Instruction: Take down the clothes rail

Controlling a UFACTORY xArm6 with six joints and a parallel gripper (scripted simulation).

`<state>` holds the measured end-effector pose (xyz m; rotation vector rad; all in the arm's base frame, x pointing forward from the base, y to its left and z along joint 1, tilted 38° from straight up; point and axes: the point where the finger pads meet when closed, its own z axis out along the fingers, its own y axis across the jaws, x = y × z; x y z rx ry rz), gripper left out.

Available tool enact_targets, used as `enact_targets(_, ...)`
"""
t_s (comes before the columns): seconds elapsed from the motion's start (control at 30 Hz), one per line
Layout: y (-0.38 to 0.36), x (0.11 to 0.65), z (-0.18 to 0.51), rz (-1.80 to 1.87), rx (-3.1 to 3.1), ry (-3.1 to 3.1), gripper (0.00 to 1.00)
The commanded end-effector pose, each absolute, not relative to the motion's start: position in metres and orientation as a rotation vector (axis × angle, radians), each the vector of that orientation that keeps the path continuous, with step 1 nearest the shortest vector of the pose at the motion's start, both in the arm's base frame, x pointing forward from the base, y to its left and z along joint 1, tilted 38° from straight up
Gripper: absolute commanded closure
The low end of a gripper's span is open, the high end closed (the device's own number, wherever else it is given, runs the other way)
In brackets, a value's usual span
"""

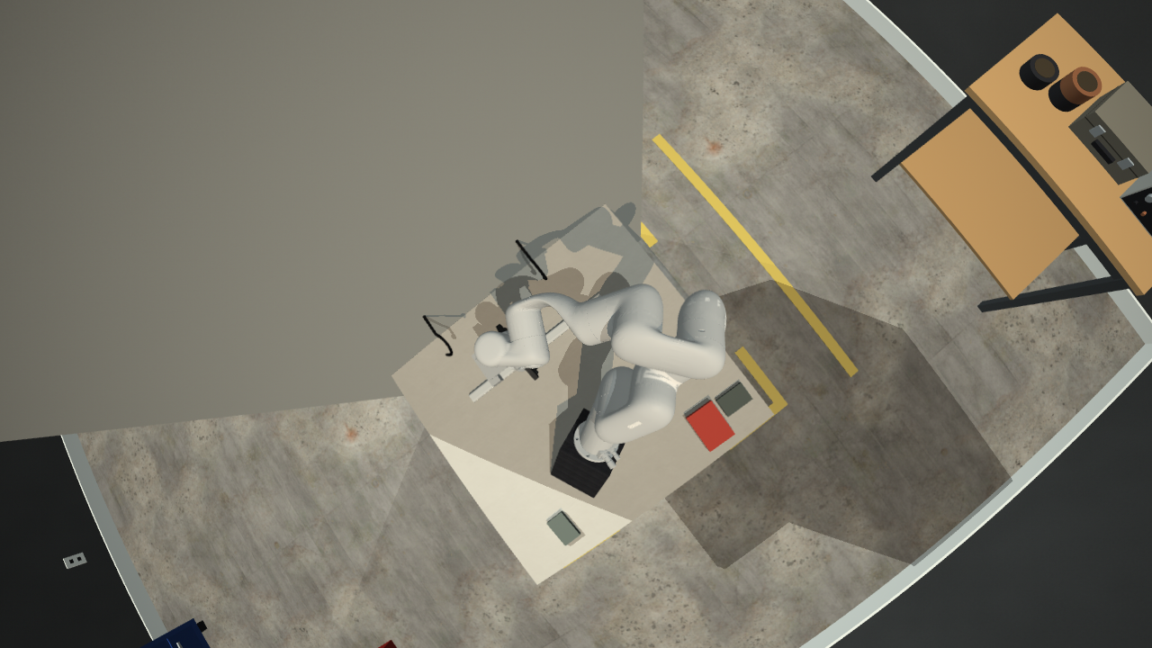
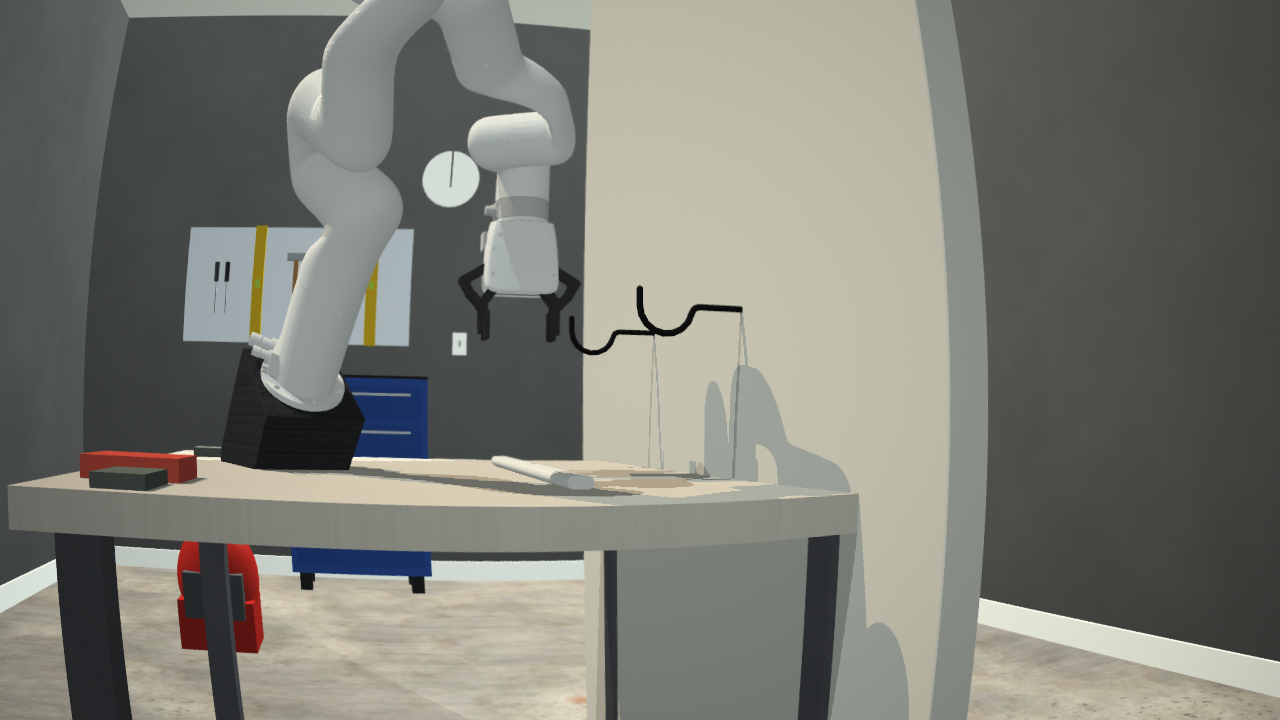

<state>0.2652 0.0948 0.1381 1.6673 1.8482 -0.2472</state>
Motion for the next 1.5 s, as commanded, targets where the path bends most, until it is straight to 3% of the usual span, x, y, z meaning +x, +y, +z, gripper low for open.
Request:
enact_targets(0.0,0.100,0.256,0.147,-0.245,1.668,1.846,0.00)
enact_targets(1.47,0.155,0.165,0.228,-0.246,1.668,1.847,0.00)
